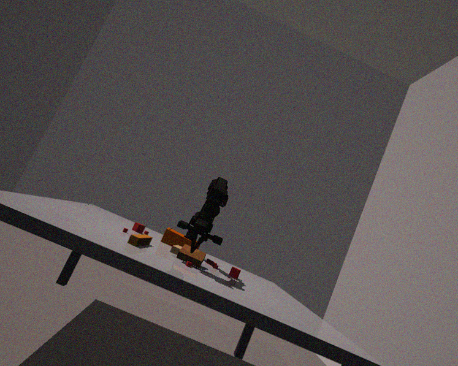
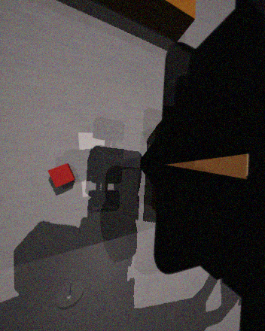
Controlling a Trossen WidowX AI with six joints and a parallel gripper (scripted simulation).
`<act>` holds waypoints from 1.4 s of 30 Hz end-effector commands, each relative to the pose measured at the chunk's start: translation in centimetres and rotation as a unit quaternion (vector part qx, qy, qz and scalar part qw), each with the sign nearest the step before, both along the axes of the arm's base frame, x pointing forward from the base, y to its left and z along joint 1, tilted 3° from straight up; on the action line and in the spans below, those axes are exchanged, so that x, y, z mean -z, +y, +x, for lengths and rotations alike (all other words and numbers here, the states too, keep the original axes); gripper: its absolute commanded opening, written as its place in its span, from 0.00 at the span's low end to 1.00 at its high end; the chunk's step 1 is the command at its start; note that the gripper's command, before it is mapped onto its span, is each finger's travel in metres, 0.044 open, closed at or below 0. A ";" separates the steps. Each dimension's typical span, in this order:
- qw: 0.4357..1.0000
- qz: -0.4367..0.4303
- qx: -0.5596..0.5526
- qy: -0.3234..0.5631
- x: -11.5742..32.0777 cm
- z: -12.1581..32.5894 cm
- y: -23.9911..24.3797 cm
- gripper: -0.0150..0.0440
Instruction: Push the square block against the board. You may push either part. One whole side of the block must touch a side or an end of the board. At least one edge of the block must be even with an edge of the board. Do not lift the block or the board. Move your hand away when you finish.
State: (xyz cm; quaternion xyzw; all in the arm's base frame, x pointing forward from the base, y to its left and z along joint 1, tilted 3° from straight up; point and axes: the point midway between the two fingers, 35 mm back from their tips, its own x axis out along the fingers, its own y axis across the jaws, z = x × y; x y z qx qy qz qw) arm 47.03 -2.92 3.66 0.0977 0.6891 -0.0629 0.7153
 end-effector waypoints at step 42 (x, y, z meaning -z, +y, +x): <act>0.999 0.001 0.043 -0.005 -4.1 -0.4 -0.6 0.25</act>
